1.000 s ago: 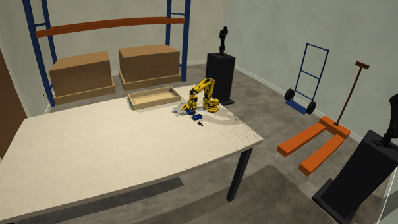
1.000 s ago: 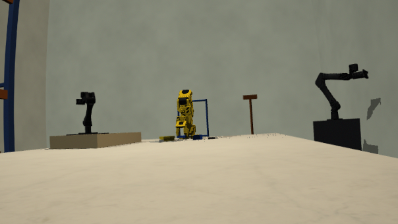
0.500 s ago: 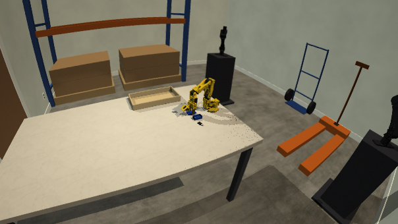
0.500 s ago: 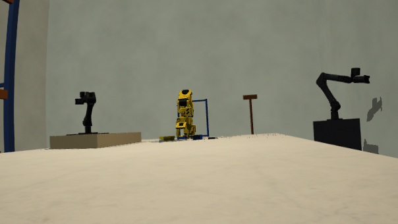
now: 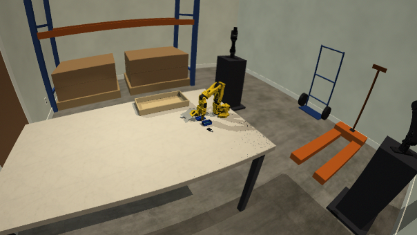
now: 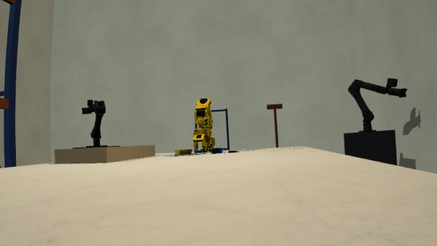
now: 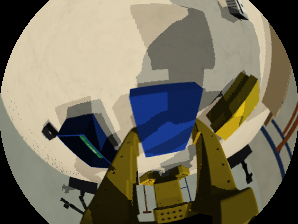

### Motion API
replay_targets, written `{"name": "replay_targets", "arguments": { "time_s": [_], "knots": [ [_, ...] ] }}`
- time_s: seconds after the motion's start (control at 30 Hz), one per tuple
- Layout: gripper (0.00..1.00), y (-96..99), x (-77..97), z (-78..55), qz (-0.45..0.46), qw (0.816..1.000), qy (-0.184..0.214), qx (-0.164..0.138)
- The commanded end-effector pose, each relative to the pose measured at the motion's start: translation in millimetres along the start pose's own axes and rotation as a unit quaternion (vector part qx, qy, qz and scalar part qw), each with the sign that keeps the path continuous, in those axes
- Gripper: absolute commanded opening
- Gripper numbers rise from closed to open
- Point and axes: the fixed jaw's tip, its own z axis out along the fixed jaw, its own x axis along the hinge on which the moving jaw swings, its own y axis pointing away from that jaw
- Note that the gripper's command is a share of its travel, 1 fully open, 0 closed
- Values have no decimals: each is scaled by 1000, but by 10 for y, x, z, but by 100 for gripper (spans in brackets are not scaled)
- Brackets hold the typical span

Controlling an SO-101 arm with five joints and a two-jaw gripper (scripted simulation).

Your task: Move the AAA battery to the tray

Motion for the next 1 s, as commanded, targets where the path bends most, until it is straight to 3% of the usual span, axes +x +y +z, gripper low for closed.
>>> {"name": "replay_targets", "arguments": {
  "time_s": [0.0, 0.97],
  "knots": [
    [21, -10, -18, -9, -1, 1000, -6, -1],
    [21, -10, -8, 38, -1, 1000, -6, -1]
  ]
}}
